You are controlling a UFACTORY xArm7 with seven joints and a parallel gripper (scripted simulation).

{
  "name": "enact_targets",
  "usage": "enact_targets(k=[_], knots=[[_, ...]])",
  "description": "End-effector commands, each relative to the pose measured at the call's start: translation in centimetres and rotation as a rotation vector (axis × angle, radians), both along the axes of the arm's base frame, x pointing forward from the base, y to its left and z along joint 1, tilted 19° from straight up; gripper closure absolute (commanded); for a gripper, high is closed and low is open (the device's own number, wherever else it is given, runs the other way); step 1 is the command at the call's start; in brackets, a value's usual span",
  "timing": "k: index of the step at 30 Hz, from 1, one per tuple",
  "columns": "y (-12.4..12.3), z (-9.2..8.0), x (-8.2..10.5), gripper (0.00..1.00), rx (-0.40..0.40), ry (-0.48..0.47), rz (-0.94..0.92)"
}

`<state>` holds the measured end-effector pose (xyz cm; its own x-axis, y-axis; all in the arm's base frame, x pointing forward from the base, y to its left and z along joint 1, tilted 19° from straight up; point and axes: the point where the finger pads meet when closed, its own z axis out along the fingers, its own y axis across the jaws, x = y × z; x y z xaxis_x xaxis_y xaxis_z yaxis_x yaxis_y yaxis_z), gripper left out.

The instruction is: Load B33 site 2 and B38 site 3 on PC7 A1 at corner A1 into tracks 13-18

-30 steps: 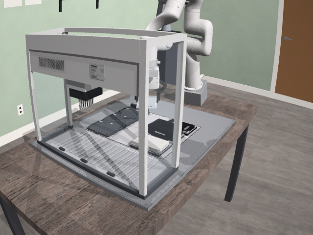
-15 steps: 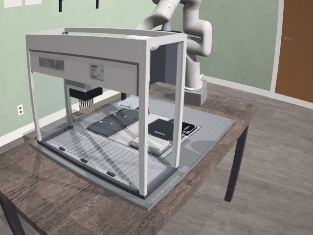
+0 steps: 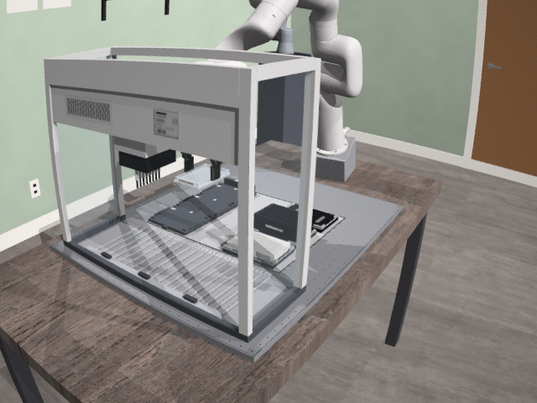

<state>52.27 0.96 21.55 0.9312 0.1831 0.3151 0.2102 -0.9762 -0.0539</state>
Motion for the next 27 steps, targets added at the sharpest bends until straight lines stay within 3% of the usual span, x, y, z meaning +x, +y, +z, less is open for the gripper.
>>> enact_targets(k=[1,12,16,27], knots=[[-1.3,0.6,1.6,1.0,0.002,-0.004,-0.001],[-4.1,1.3,5.0,1.0,0.001,-0.005,-0.001],[-4.1,1.3,5.0,1.0,0.001,-0.005,-0.001],[-4.1,1.3,5.0,1.0,0.091,0.031,-0.285]])
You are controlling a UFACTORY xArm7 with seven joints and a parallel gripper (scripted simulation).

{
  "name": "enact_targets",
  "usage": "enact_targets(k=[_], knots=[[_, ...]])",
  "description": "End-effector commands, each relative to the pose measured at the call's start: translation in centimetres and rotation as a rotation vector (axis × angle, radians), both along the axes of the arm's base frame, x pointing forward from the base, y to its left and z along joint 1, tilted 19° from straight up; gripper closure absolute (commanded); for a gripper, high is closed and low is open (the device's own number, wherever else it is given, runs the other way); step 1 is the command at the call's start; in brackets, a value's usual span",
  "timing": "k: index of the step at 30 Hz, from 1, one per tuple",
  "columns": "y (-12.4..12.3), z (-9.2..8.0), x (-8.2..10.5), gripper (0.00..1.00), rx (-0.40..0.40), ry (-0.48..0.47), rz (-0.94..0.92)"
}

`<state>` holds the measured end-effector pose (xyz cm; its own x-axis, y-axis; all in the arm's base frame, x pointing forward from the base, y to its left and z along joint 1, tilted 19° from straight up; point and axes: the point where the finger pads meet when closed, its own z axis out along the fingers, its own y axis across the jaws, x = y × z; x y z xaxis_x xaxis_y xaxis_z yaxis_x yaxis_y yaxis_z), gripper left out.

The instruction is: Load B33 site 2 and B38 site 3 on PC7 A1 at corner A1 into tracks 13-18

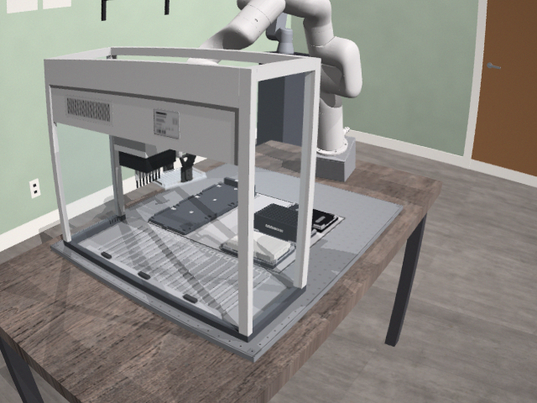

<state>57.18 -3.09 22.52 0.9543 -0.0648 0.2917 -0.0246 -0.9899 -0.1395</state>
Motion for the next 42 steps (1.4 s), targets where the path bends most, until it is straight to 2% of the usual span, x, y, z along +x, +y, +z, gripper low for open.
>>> enact_targets(k=[1,15,17,32,34,42], knots=[[-0.07,0.31,0.13,1.0,0.017,0.006,-0.082],[-0.08,0.3,0.13,1.0,0.157,0.063,-0.523],[-0.08,0.3,0.13,1.0,0.157,0.063,-0.523],[-0.08,0.3,0.13,1.0,0.308,0.124,-0.996],[-0.08,0.3,0.13,1.0,0.308,0.124,-0.996],[-0.08,0.3,0.13,1.0,0.388,0.157,-1.248]])
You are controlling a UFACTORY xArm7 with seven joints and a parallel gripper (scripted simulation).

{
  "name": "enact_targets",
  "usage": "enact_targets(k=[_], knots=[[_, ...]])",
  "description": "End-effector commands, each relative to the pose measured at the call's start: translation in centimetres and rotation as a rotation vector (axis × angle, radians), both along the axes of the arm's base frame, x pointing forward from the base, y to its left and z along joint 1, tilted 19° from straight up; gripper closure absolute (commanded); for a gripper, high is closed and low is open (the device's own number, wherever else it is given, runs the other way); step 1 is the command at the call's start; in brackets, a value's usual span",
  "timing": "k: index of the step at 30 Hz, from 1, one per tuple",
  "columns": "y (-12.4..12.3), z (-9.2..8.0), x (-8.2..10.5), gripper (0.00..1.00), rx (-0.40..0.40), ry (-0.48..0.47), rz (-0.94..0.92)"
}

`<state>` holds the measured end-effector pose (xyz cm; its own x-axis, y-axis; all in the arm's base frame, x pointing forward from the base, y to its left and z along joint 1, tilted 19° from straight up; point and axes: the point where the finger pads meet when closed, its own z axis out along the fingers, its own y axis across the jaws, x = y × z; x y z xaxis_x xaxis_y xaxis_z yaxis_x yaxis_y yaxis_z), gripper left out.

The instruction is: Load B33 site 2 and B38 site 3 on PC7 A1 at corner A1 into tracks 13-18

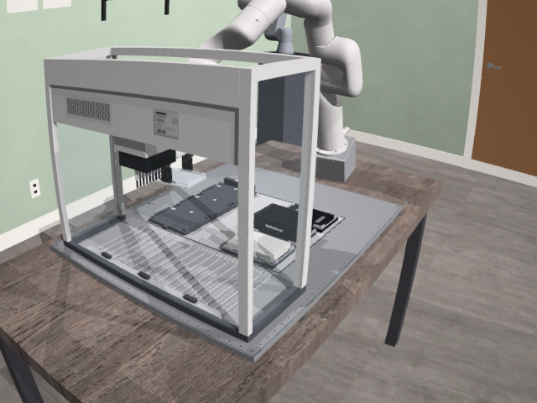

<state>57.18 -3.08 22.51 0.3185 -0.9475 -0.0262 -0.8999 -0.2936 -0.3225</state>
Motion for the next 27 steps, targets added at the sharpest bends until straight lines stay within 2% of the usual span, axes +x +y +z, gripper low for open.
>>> enact_targets(k=[1,20,27], knots=[[-0.08,0.3,0.12,1.0,0.026,0.01,-0.113],[-0.08,0.31,0.12,1.0,0.026,0.01,-0.112],[0.02,-0.48,0.36,1.0,0.026,0.01,-0.113]])
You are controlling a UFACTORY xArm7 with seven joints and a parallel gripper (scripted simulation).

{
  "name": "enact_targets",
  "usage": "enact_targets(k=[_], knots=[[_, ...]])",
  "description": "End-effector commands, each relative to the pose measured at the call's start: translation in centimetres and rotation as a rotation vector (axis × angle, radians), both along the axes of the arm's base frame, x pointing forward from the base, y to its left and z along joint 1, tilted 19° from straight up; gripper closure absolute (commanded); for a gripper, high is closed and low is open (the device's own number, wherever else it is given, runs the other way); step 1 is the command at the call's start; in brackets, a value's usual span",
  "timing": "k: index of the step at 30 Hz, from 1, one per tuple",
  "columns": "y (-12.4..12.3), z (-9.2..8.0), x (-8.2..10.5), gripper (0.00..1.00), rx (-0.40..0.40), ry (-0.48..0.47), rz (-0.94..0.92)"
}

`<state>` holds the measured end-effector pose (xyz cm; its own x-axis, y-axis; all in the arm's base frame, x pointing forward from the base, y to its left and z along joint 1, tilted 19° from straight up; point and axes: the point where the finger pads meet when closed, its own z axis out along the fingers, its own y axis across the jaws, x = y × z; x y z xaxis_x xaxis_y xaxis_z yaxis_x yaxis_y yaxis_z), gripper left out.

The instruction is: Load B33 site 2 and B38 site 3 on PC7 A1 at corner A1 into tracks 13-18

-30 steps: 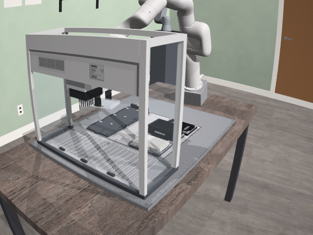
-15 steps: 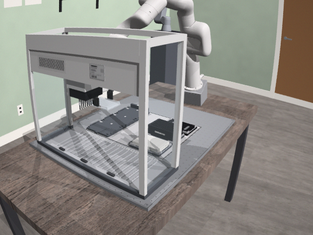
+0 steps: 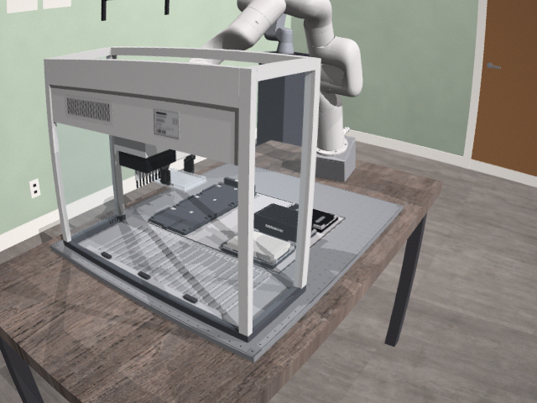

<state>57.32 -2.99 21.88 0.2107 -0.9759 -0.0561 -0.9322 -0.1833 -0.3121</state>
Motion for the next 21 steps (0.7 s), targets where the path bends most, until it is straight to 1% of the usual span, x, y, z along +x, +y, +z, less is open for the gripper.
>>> enact_targets(k=[1,14,16,21], knots=[[-0.1,0.0,0.3,1.0,0.0,-0.008,-0.002],[0.2,-2.1,0.9,1.0,0.0,-0.008,-0.002],[0.2,-2.1,0.9,1.0,0.0,-0.008,-0.002],[0.3,-2.9,1.2,1.0,0.0,-0.008,-0.002]])
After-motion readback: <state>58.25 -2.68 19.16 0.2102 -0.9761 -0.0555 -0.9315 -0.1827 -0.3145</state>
